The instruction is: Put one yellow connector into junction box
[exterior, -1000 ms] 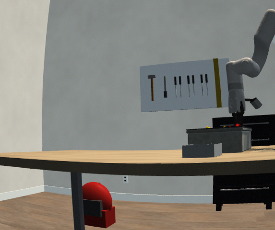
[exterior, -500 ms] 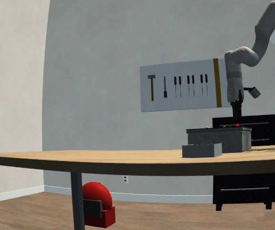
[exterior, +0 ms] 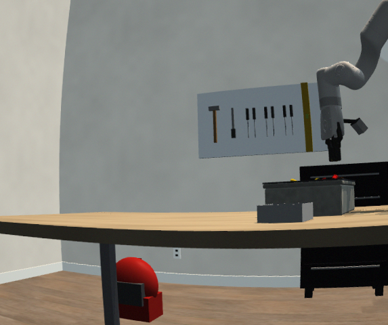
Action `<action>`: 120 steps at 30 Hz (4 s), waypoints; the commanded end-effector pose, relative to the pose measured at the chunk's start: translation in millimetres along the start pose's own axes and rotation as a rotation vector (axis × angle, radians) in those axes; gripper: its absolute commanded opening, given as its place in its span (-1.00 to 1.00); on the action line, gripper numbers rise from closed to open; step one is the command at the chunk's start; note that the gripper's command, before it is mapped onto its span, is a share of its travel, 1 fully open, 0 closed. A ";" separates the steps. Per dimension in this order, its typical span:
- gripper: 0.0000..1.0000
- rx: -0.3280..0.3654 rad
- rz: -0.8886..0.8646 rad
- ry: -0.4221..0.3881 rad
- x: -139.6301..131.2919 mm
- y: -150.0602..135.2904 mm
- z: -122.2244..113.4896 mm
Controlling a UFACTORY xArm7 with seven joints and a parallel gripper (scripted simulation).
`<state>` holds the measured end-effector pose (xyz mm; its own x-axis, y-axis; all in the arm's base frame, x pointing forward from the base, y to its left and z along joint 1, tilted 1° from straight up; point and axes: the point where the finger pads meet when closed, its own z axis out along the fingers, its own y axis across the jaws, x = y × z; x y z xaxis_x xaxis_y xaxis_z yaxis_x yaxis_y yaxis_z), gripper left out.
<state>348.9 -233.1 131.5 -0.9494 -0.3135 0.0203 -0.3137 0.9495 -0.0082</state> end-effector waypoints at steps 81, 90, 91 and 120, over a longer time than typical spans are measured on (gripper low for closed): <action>-0.97 0.004 0.000 -0.002 -285.0 296.2 -1.2; -0.97 0.004 0.000 -0.002 -289.0 300.4 -1.2; -0.97 0.004 0.000 -0.002 -289.0 300.4 -1.2; -0.97 0.004 0.000 -0.002 -289.2 300.0 110.0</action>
<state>522.5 140.7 53.6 -0.9484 -0.3158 0.0273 -0.3161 0.9487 -0.0079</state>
